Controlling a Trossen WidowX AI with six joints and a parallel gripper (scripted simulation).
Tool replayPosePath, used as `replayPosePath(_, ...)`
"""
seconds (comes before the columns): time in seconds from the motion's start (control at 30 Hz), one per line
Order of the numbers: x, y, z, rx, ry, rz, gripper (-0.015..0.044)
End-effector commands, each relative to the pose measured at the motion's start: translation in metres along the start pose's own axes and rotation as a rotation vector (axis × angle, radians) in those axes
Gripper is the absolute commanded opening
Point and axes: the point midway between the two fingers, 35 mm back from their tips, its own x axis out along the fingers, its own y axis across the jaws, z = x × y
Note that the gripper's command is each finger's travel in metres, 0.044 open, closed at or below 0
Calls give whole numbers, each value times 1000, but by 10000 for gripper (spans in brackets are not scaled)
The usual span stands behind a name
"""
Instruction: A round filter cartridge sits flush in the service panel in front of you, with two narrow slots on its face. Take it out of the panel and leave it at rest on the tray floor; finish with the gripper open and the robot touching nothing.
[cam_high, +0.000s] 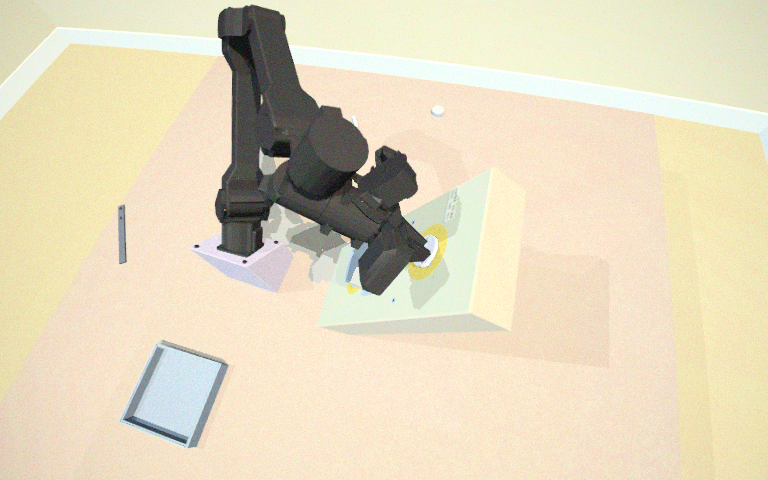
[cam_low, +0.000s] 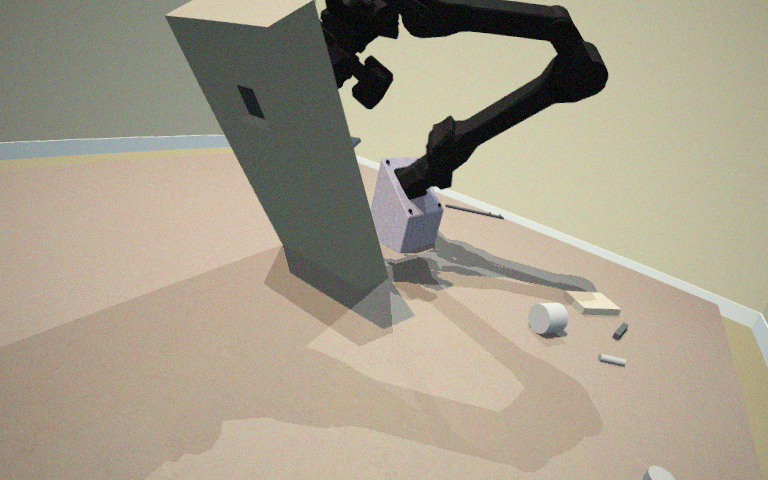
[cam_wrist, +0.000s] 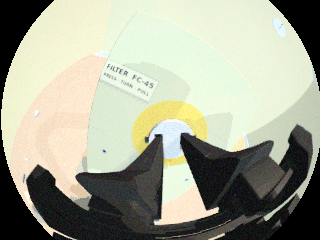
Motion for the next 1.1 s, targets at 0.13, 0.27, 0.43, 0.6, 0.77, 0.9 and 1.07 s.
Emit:
replayPosePath(0.13, -35, -4, -6, 38, 15, -16, 0)
replayPosePath(0.27, -51, -2, -5, 58, 9, -16, 0)
replayPosePath(0.43, -66, 0, -3, 76, -2, -17, 0)
replayPosePath(0.6, -65, 2, -4, 76, -2, -17, 0)
replayPosePath(0.77, -63, 11, -17, 76, -2, -17, 0)
replayPosePath(0.9, -61, 18, -28, 76, -2, -17, 0)
replayPosePath(1.07, -59, 28, -42, 77, -2, -17, 0)
